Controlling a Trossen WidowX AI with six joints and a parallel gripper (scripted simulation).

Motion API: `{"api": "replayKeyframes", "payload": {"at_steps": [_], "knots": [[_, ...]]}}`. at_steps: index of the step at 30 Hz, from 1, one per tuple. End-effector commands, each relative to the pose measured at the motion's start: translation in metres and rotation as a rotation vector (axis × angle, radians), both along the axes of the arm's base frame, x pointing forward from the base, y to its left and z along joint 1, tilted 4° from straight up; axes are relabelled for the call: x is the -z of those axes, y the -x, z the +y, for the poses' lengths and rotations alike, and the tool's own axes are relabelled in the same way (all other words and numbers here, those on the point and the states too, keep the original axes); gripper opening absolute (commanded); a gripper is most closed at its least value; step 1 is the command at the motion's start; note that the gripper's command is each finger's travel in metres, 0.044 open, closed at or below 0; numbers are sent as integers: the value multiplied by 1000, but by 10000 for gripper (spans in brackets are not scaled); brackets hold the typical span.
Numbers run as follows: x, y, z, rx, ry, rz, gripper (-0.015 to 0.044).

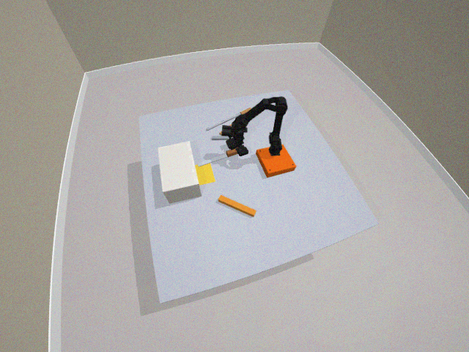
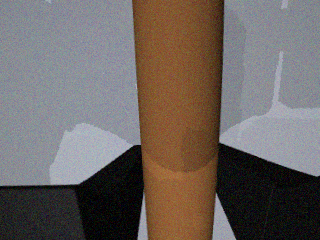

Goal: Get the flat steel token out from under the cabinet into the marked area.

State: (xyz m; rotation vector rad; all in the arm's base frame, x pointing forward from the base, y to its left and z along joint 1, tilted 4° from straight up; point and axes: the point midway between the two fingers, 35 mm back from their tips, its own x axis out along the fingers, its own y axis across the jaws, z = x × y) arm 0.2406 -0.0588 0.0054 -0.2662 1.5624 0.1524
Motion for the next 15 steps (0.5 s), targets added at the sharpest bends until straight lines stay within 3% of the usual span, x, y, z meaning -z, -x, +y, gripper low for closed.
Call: {"api": "replayKeyframes", "payload": {"at_steps": [1,3,15], "knots": [[0,0,0,1,2,-1,52],[0,0,0,1,2,-1,0],[0,-10,3,2,1,1,0]]}}
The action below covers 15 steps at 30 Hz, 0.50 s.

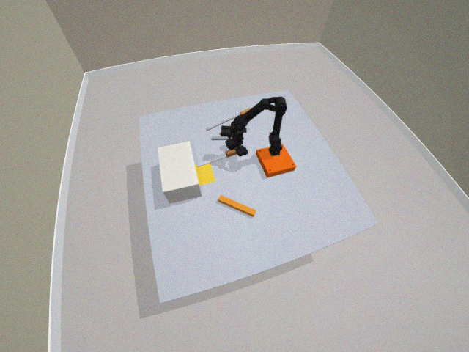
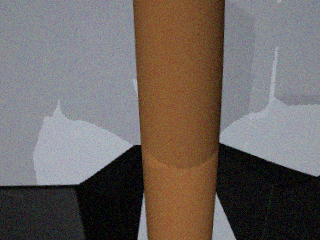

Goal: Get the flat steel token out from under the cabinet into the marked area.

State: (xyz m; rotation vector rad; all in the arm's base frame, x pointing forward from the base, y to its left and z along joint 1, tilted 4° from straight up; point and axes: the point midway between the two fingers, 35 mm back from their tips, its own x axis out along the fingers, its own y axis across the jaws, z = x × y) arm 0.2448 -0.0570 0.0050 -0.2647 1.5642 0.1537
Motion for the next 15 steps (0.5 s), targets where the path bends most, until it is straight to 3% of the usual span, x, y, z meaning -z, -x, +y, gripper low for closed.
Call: {"api": "replayKeyframes", "payload": {"at_steps": [1,15], "knots": [[-1,-7,1,2,2,-1,0],[0,-25,7,4,1,0,0]]}}
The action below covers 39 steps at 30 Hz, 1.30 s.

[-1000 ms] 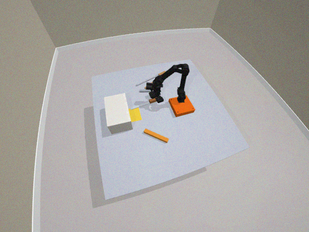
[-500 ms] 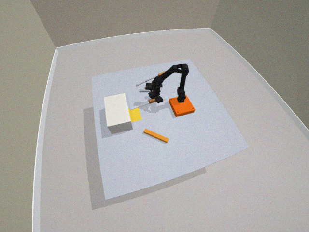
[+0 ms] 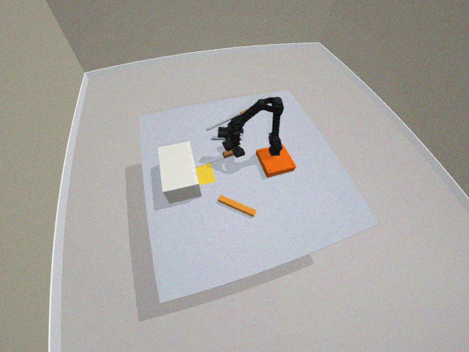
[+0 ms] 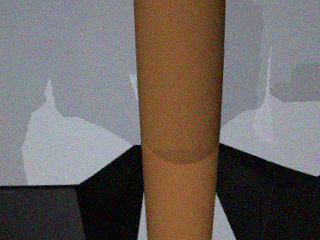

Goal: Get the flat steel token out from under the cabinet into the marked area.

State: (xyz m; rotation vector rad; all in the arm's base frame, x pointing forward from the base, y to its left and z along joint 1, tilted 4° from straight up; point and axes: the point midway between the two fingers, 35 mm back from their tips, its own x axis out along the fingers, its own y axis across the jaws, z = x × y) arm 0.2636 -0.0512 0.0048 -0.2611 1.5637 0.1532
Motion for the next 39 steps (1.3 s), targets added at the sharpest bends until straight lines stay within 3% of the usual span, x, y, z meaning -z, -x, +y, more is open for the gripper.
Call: {"api": "replayKeyframes", "payload": {"at_steps": [1,39], "knots": [[0,-7,2,1,3,0,0],[0,-52,15,2,1,-3,0]]}}
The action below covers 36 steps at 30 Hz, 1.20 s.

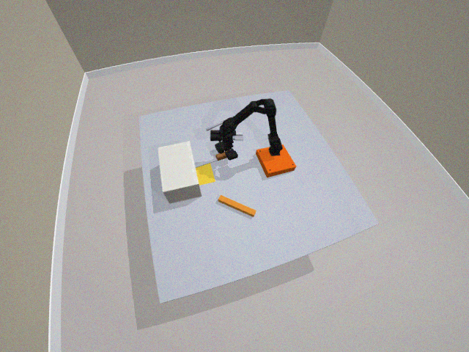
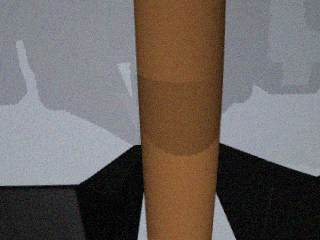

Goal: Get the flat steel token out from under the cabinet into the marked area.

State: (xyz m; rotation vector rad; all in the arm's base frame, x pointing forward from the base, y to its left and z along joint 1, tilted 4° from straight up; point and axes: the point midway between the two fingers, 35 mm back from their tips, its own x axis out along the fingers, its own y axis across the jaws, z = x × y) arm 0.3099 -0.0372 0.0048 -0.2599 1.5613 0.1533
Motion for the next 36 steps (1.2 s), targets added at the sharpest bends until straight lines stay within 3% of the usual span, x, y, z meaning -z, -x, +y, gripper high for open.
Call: {"api": "replayKeyframes", "payload": {"at_steps": [1,36], "knots": [[0,-7,2,1,2,-1,0],[-1,-44,13,1,1,-4,0]]}}
